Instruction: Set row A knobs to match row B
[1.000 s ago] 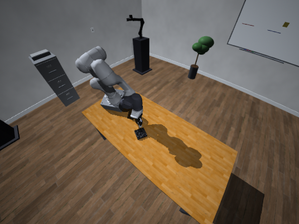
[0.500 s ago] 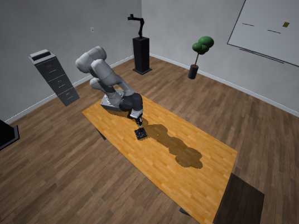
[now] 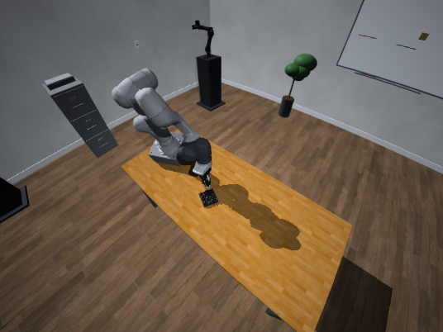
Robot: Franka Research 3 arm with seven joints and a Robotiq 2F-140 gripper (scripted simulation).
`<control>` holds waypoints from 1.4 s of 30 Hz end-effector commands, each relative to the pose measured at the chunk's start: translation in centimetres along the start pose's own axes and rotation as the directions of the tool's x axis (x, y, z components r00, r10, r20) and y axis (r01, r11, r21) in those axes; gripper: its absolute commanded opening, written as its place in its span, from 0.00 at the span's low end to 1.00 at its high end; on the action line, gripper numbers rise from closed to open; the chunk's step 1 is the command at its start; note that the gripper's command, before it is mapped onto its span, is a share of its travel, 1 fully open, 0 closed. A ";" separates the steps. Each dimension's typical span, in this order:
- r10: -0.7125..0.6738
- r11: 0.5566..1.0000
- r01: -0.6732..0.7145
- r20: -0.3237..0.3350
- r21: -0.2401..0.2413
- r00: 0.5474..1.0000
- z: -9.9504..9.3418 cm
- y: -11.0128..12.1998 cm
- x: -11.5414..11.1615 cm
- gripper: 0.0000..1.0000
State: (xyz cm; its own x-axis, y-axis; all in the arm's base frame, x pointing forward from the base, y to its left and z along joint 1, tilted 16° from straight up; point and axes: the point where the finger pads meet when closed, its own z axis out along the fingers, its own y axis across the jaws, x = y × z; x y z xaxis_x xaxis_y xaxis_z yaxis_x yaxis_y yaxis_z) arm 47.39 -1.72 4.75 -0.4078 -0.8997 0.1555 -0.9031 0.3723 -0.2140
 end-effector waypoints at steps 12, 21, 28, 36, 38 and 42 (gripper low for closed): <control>0.008 1.000 -0.008 -0.002 0.003 1.000 0.1 -0.1 0.0 0.12; 0.008 1.000 -0.008 -0.002 0.003 1.000 0.5 -0.1 0.0 0.12; 0.008 1.000 -0.008 -0.002 0.003 1.000 1.3 -0.1 0.0 0.12; 0.008 1.000 -0.008 -0.002 0.003 1.000 2.1 -0.1 0.0 0.12; 0.008 1.000 -0.008 -0.002 0.003 1.000 2.4 -0.1 0.0 0.12; 0.008 1.000 -0.008 -0.002 0.003 1.000 2.9 -0.1 0.0 0.12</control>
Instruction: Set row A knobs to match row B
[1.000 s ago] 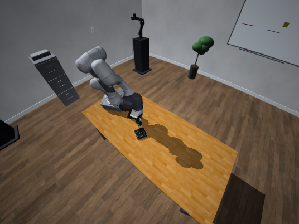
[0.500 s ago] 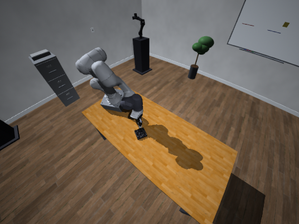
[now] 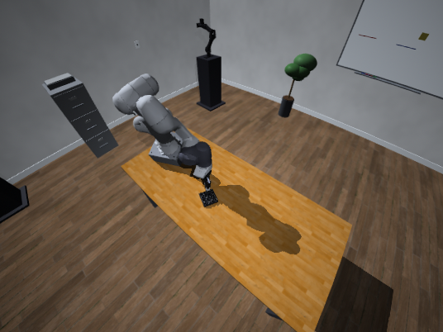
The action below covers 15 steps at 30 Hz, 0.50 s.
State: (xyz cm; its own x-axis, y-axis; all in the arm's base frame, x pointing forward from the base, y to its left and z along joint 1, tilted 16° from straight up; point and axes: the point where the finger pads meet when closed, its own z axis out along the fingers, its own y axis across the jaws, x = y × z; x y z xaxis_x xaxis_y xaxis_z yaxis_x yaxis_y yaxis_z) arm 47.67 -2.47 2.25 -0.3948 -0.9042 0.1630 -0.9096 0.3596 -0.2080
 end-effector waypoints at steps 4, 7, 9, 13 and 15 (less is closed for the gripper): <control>0.023 1.000 -0.023 0.002 0.007 1.000 0.8 -0.1 -0.2 0.12; 0.023 1.000 -0.023 0.002 0.007 1.000 1.1 -0.1 -0.2 0.12; 0.023 1.000 -0.023 0.002 0.007 1.000 1.1 -0.1 -0.2 0.12; 0.023 1.000 -0.023 0.002 0.007 1.000 1.4 -0.1 -0.2 0.12; 0.023 1.000 -0.023 0.002 0.007 1.000 1.5 -0.1 -0.2 0.12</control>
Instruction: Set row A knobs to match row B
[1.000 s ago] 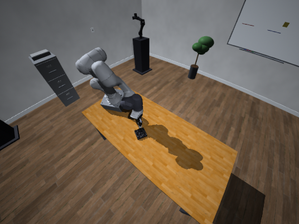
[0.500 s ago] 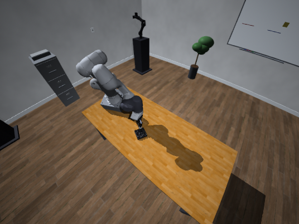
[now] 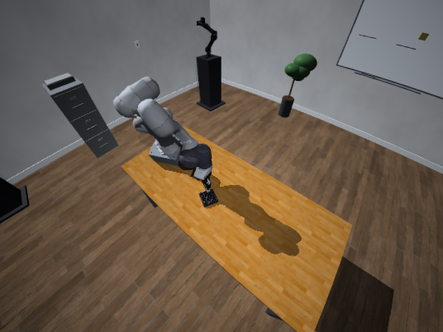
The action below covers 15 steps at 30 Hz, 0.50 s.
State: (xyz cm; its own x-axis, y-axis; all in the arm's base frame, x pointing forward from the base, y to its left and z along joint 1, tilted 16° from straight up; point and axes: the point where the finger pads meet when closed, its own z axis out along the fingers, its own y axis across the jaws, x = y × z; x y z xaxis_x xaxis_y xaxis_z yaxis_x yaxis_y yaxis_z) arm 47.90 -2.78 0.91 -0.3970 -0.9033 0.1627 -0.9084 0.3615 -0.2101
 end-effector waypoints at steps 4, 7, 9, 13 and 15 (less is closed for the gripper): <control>0.021 1.000 -0.021 0.003 0.005 1.000 0.3 -0.1 -0.2 0.12; 0.021 1.000 -0.021 0.003 0.005 1.000 0.4 -0.1 -0.2 0.12; 0.021 1.000 -0.021 0.003 0.005 1.000 0.4 -0.1 -0.2 0.12; 0.021 1.000 -0.021 0.003 0.005 1.000 0.4 -0.1 -0.2 0.12; 0.021 1.000 -0.021 0.003 0.005 1.000 0.4 -0.1 -0.2 0.12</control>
